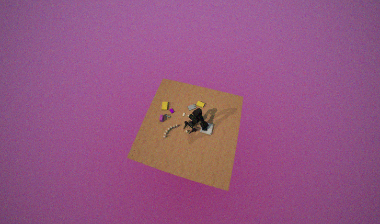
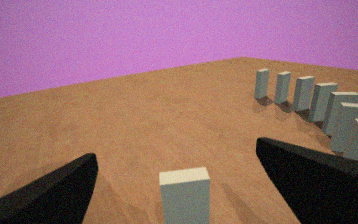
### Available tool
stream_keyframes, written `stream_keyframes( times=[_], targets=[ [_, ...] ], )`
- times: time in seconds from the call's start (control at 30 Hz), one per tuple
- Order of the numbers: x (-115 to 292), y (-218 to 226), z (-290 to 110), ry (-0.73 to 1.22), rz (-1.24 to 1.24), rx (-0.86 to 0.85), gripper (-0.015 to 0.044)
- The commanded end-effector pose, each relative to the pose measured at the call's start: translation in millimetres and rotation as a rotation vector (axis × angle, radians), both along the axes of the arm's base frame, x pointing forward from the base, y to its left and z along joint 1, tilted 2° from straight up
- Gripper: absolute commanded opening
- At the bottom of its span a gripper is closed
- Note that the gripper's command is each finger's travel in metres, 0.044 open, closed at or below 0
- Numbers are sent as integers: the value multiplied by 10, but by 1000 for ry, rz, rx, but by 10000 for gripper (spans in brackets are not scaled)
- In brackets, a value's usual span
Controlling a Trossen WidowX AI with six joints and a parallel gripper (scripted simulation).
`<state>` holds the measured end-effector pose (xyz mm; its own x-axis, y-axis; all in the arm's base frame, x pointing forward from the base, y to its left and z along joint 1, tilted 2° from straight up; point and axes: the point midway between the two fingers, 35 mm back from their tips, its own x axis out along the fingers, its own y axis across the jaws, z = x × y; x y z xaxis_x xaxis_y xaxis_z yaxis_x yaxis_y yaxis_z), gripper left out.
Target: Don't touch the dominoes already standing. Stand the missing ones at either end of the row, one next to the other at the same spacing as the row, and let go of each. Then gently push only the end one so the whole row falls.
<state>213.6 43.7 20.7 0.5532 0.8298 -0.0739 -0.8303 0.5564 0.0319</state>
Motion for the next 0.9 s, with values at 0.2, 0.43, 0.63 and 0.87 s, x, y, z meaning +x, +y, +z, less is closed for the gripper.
stream_keyframes(
  times=[0.2, 0.43, 0.63, 0.87],
  targets=[
    [11, -17, 410, -18, 0, -11, 440],
    [264, 76, 227, 251, 53, -181, 440],
    [394, 238, 198, 618, 99, -583, 440],
    [217, 230, 686, 795, 49, -1131, 440]
  ],
)
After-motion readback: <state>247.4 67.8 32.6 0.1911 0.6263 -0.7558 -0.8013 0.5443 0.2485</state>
